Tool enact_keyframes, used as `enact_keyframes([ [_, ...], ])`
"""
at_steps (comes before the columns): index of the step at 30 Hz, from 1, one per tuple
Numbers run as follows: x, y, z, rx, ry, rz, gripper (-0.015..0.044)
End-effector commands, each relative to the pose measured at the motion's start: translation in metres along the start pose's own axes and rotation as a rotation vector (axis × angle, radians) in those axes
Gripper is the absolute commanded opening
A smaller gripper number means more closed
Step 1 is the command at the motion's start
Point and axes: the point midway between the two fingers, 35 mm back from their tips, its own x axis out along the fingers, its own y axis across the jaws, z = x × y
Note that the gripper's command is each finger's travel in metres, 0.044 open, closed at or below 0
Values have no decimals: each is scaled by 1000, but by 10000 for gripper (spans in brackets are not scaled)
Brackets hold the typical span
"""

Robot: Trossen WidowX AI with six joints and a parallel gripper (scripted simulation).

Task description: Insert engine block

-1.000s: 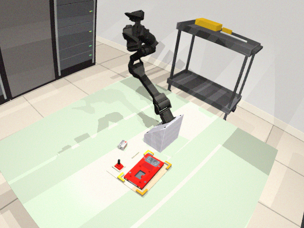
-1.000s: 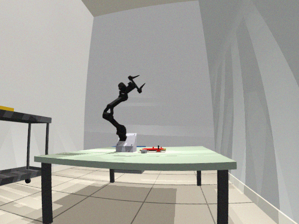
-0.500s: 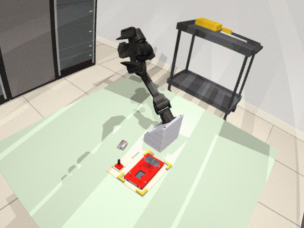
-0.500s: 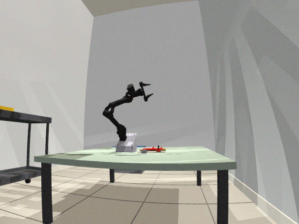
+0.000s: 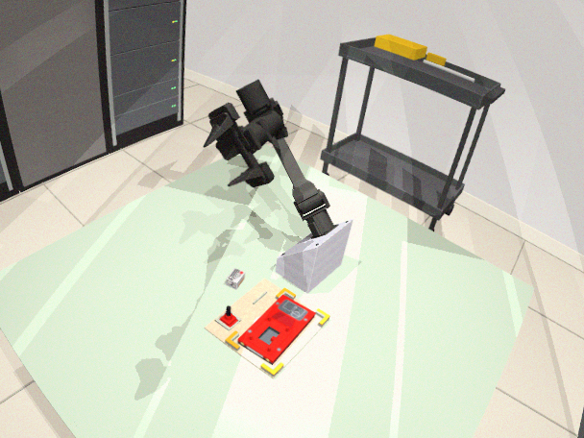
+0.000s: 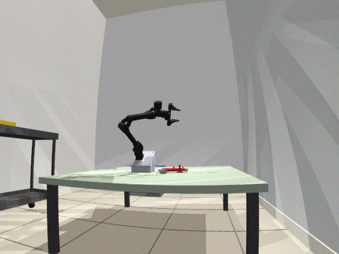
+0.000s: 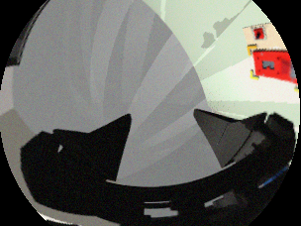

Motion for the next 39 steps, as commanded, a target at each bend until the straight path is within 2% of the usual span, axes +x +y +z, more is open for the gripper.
enact_keyframes([
  [1, 17, -36, 19, 49, -81, -115, 440],
  [10, 32, -92, 65, 175, -258, -296, 440],
  [20, 29, -151, 119, 323, -499, -468, 440],
  [29, 12, -196, 167, 452, -750, -589, 440],
  [39, -23, -237, 214, 580, -1058, -687, 440],
])
